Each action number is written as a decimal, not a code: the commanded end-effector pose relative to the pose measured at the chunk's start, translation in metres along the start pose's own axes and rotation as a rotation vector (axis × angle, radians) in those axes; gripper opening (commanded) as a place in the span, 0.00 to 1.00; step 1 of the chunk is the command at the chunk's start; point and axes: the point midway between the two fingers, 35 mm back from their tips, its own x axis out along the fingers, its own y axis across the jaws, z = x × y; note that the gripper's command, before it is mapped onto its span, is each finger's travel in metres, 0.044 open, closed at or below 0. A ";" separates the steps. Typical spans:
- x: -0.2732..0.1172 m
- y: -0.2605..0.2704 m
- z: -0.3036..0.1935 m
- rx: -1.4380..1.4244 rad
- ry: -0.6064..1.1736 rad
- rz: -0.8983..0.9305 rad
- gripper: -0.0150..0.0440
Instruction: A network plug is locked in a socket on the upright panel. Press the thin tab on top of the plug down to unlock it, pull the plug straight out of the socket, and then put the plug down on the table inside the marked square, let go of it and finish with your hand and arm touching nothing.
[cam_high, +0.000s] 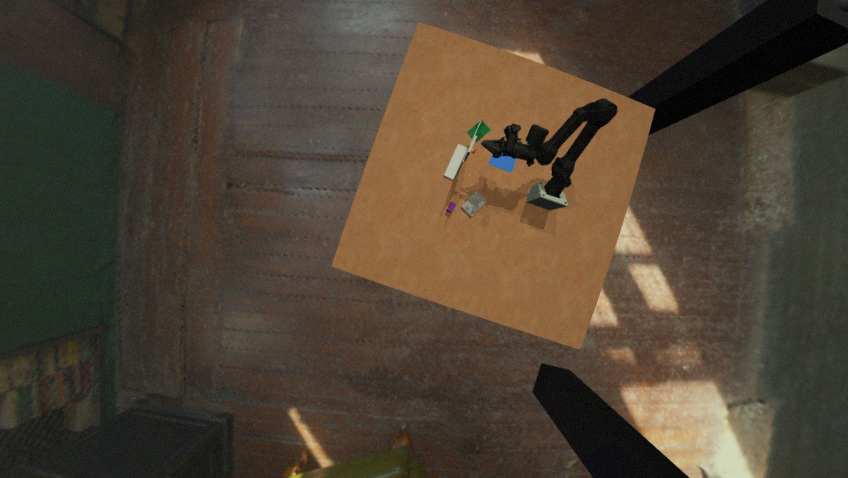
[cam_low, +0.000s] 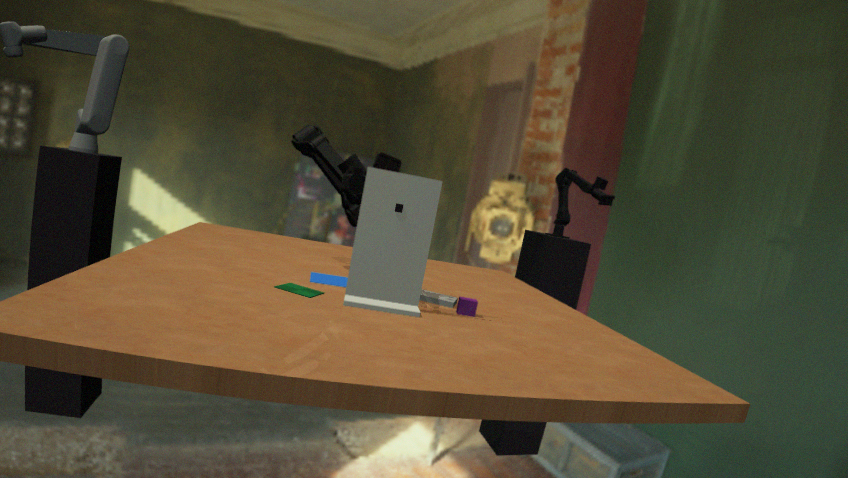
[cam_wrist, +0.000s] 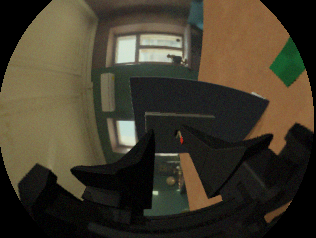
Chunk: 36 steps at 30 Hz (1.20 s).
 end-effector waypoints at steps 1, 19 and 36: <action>-0.008 -0.009 -0.017 0.052 0.019 -0.016 0.52; -0.025 -0.022 -0.043 0.185 0.043 -0.032 0.52; 0.001 -0.024 -0.038 0.182 0.042 -0.032 0.52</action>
